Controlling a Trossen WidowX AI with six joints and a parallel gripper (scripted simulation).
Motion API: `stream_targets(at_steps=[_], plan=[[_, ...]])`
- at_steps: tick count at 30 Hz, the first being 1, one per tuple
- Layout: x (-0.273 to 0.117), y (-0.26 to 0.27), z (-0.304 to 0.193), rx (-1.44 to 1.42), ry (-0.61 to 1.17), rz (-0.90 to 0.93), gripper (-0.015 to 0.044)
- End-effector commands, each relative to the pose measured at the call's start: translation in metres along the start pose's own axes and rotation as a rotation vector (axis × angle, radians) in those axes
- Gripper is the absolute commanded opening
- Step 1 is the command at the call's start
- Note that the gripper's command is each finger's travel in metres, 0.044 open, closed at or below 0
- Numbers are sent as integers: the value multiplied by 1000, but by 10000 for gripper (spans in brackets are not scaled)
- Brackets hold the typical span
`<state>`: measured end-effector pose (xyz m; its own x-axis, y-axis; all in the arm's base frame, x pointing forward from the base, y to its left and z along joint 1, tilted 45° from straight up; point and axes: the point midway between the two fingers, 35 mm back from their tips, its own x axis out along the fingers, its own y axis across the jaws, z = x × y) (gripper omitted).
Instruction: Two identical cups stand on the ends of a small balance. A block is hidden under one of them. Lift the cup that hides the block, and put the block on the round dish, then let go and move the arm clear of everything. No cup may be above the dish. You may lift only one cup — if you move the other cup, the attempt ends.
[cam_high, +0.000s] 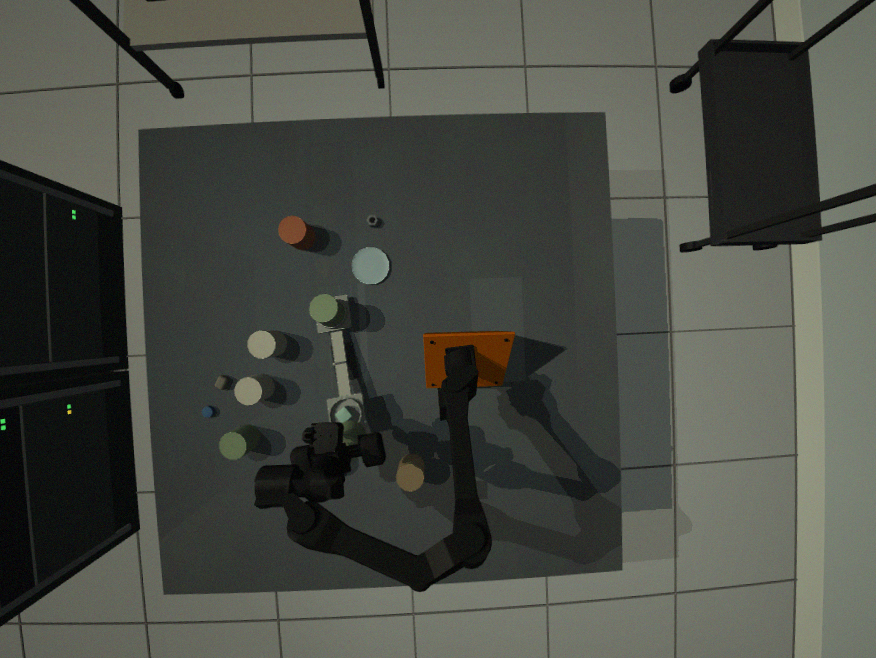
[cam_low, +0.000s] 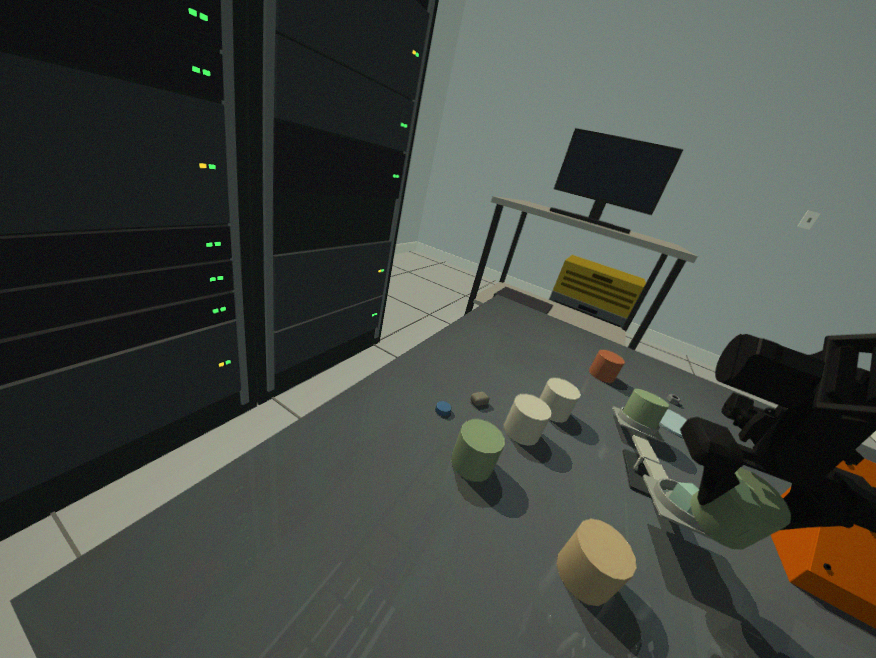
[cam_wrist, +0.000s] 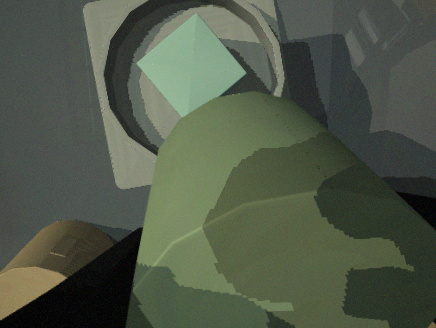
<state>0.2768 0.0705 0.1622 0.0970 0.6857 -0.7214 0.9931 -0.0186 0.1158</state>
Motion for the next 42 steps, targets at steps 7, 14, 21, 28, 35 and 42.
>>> stream_targets(at_steps=[7, 14, 21, 28, 35, 42], plan=[[17, -10, -22, -1, -6, 14, 0], [29, -18, -37, -2, 2, 17, 0], [40, -28, -51, -1, 16, 21, 0], [48, -36, -62, -1, 31, 23, 0], [63, -35, -63, -1, 30, 22, 0], [87, -35, -64, -1, 33, 23, 0]])
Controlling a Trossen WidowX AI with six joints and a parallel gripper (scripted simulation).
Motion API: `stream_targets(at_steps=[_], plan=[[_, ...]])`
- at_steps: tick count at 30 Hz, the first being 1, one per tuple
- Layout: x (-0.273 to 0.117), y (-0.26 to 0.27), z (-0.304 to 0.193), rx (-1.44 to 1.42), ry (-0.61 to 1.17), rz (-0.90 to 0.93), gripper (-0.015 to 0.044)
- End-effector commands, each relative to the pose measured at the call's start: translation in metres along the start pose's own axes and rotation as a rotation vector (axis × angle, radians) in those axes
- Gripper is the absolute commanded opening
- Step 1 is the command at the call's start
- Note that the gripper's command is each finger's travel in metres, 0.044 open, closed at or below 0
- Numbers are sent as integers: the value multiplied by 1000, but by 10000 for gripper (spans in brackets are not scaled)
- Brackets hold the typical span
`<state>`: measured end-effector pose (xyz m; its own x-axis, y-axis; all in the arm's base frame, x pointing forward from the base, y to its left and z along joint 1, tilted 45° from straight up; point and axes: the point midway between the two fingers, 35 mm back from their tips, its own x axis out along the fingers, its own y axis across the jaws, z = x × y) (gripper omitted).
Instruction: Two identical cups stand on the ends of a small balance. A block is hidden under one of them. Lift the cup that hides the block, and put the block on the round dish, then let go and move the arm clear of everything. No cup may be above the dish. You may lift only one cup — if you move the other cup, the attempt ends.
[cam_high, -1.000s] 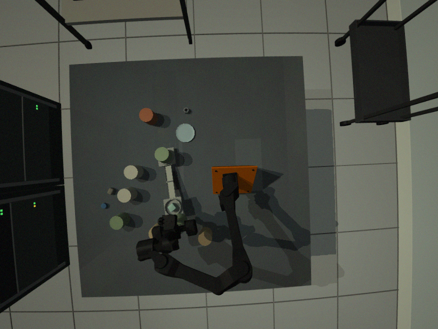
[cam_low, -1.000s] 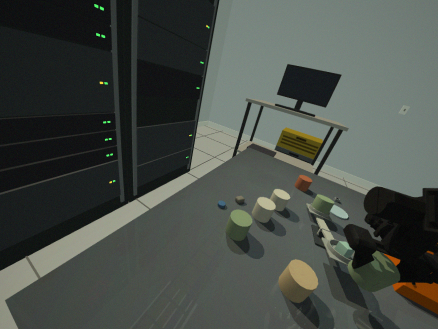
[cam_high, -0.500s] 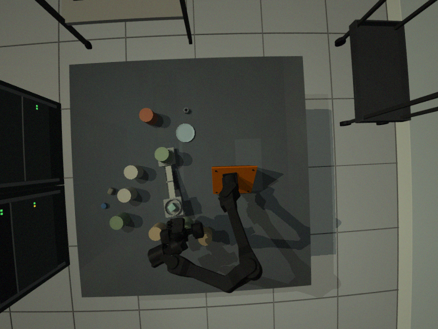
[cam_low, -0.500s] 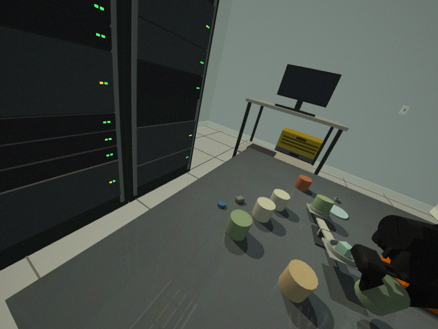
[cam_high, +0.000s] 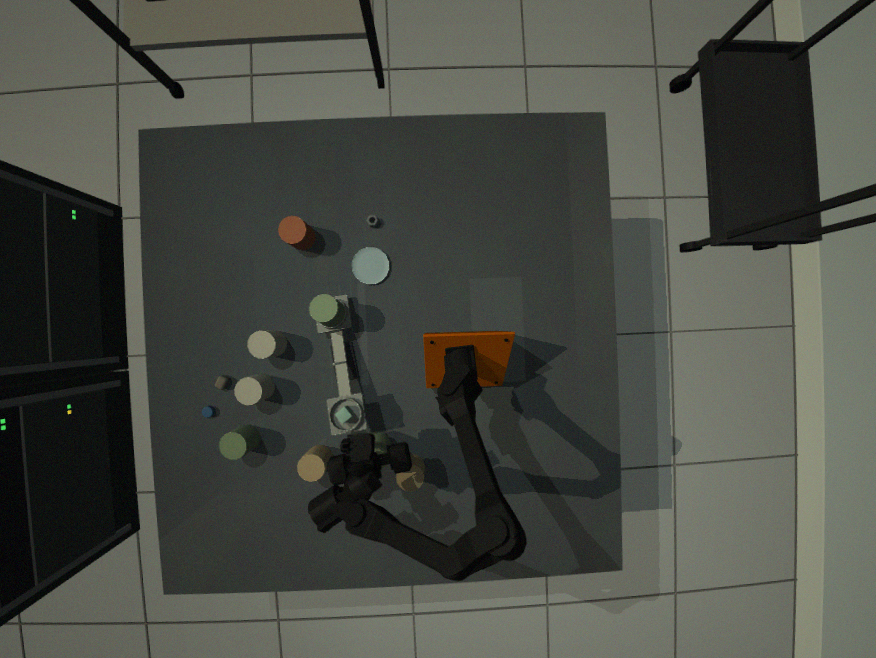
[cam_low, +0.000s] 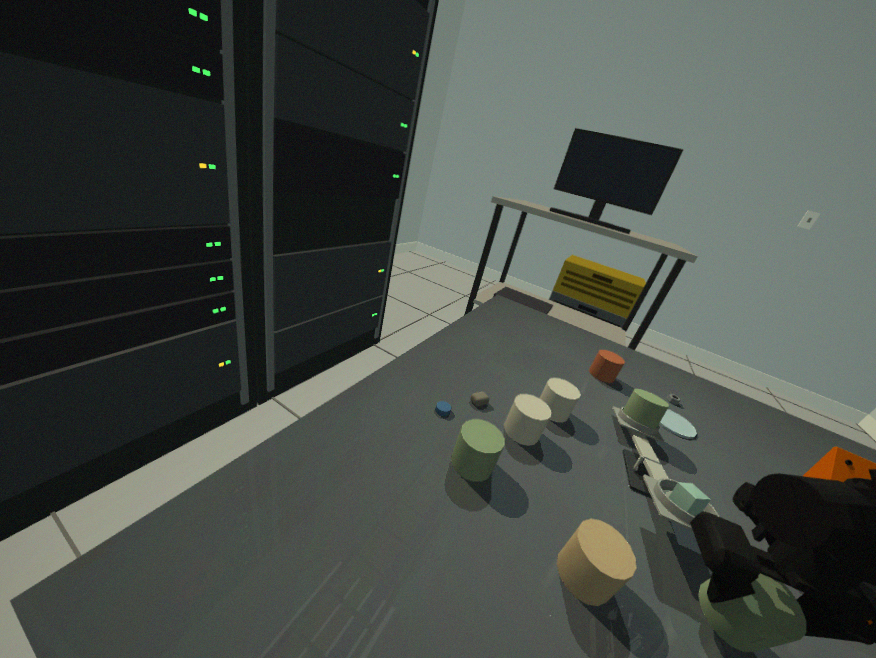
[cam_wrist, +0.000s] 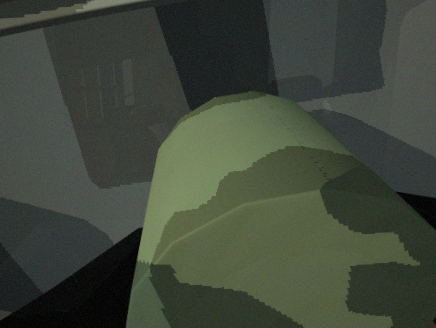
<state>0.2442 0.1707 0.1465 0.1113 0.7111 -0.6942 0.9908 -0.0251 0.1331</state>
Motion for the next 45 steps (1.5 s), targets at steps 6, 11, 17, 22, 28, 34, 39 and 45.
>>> stream_targets(at_steps=[6, 11, 17, 22, 28, 34, 39, 45], plan=[[12, 0, 1, 7, -3, 6, 0], [19, 1, 1, 7, -3, 6, 0], [29, 1, 1, 7, -2, 6, 0], [25, -1, 0, 1, 2, 0, 105], [25, -1, 0, 1, 2, 0, 263], [23, 0, 0, 1, 1, 0, 420], [-21, 1, 1, 6, -5, 5, 440], [-29, 0, 1, 7, -5, 6, 440]])
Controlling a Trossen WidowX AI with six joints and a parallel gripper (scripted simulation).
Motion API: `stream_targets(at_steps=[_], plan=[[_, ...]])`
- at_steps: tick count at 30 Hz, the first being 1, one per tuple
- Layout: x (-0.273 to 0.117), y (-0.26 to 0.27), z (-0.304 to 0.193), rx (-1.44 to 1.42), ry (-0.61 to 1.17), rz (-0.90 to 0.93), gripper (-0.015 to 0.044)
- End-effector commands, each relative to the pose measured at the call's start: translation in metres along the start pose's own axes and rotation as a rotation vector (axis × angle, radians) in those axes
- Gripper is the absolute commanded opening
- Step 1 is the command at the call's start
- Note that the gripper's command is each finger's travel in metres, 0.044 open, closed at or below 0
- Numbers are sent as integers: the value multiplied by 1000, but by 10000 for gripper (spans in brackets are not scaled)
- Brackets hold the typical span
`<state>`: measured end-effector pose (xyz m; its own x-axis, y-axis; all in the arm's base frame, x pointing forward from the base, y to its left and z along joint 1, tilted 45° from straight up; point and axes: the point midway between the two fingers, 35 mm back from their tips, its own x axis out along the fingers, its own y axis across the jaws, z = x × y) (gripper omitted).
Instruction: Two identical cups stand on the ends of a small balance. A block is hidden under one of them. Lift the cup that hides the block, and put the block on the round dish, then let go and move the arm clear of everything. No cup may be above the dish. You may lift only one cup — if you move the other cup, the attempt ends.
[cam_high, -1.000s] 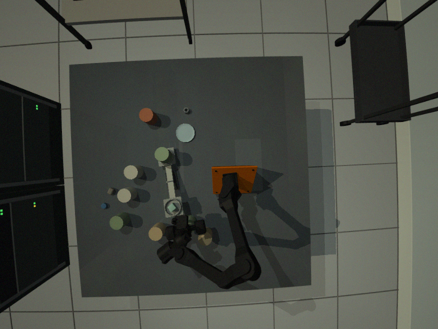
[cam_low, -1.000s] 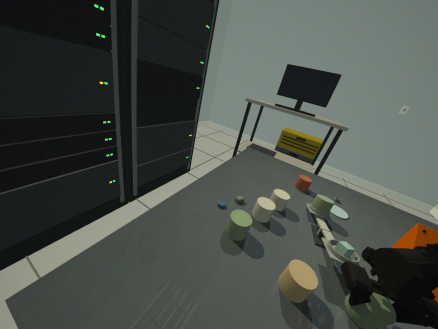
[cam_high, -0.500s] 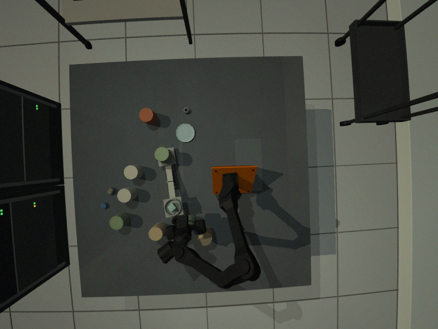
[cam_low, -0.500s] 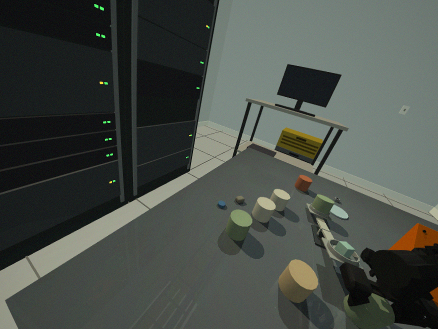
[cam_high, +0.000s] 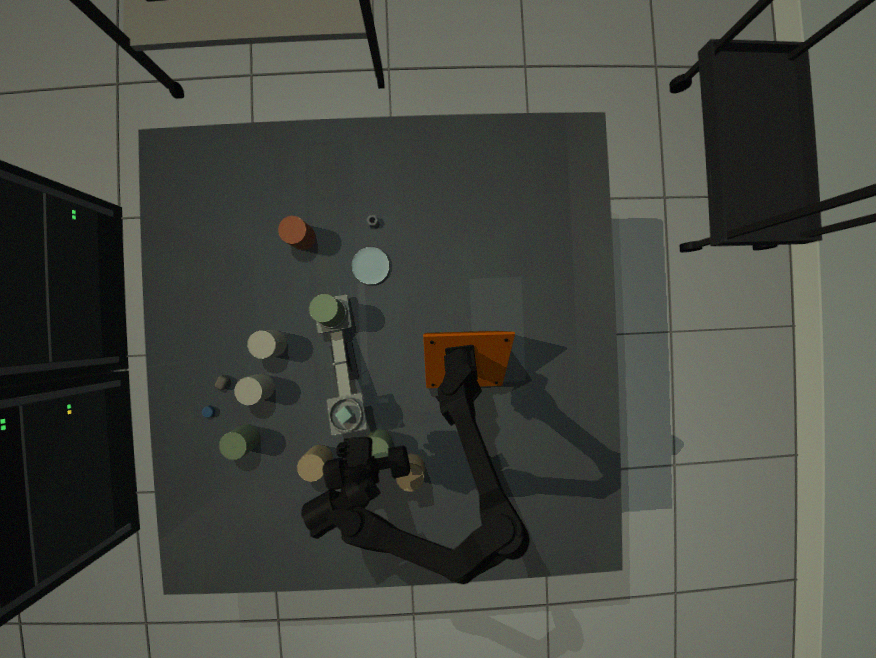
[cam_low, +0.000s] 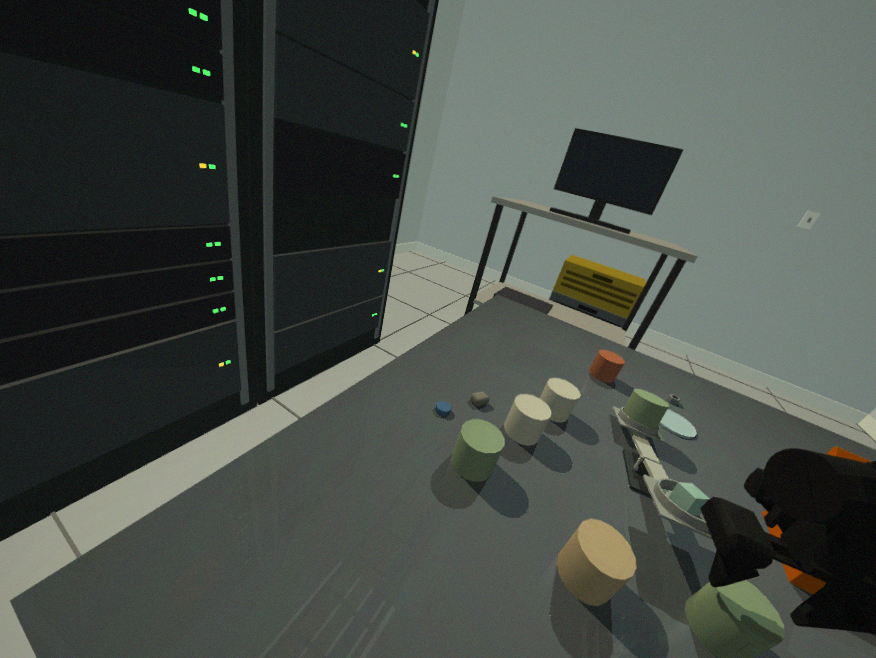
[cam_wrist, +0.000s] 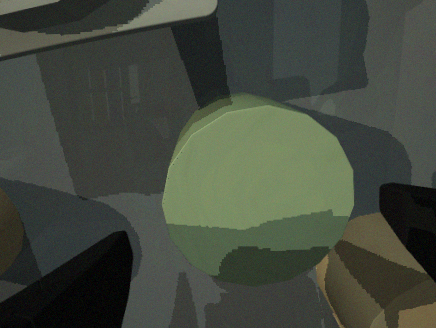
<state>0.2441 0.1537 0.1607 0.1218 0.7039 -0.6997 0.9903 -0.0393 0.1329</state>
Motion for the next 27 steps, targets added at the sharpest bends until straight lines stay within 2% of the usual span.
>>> stream_targets(at_steps=[1, 8, 27], plan=[[-7, -2, -1, -3, 4, -4, 440], [-22, 16, 22, -79, -31, 41, 260], [-59, 47, 112, -519, -2, -6, 260]])
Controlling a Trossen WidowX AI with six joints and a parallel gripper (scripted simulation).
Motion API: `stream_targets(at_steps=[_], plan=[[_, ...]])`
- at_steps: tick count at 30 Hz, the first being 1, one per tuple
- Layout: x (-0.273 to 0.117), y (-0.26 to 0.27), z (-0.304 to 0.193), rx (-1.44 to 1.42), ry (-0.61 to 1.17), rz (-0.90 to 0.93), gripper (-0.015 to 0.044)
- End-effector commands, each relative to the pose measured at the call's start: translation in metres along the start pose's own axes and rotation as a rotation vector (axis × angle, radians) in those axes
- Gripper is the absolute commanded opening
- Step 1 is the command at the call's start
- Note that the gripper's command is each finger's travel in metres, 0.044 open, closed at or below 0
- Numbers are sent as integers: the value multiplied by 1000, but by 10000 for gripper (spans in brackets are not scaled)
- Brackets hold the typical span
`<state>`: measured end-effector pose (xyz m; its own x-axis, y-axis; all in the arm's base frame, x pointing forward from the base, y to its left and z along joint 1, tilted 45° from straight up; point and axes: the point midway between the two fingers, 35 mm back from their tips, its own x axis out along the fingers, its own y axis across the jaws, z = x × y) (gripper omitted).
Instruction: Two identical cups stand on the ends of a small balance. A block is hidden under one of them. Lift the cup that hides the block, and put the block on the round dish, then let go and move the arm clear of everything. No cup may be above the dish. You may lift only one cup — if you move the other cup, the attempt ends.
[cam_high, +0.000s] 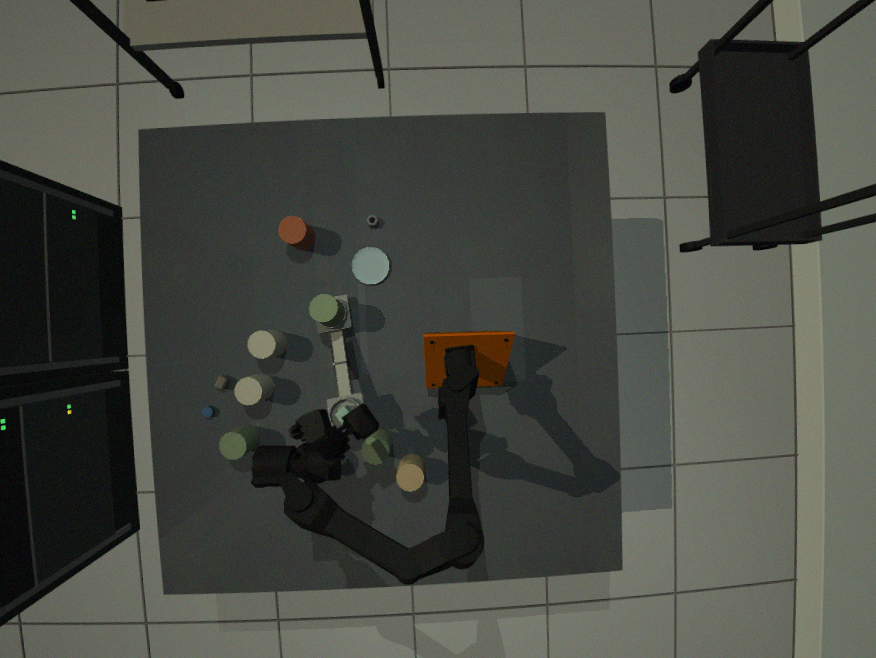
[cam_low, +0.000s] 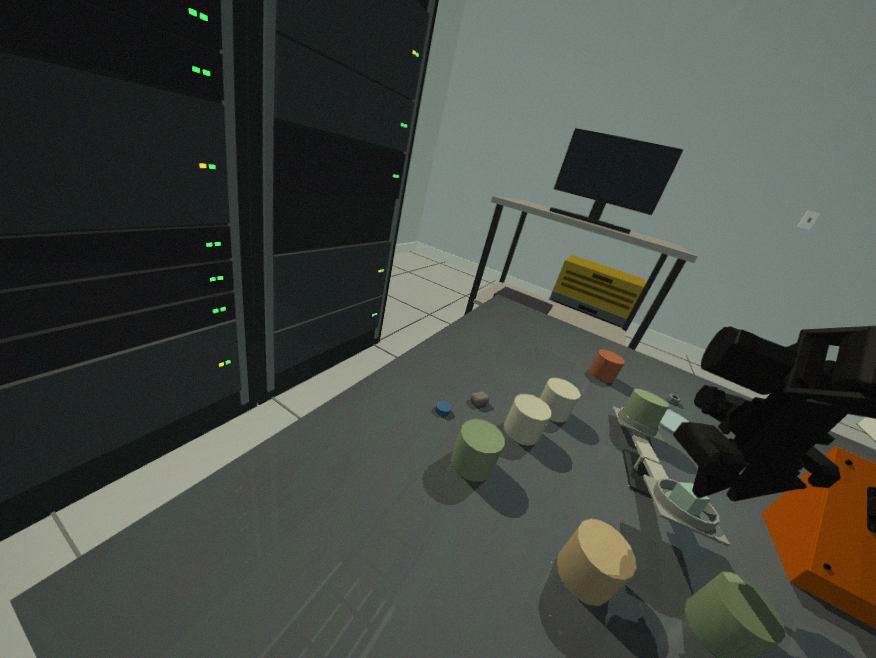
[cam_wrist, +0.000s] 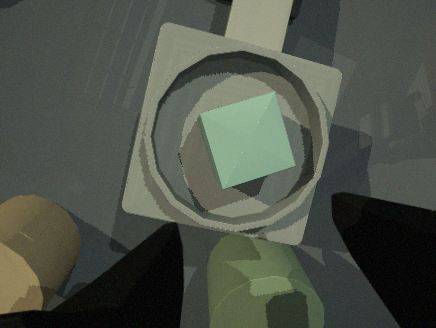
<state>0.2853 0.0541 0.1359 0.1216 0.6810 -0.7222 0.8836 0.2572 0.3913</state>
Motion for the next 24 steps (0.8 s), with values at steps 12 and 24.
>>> stream_targets(at_steps=[12, 24], plan=[[-3, -3, 22, -109, 27, 10, 260], [17, -3, 22, -109, 27, 10, 260]])
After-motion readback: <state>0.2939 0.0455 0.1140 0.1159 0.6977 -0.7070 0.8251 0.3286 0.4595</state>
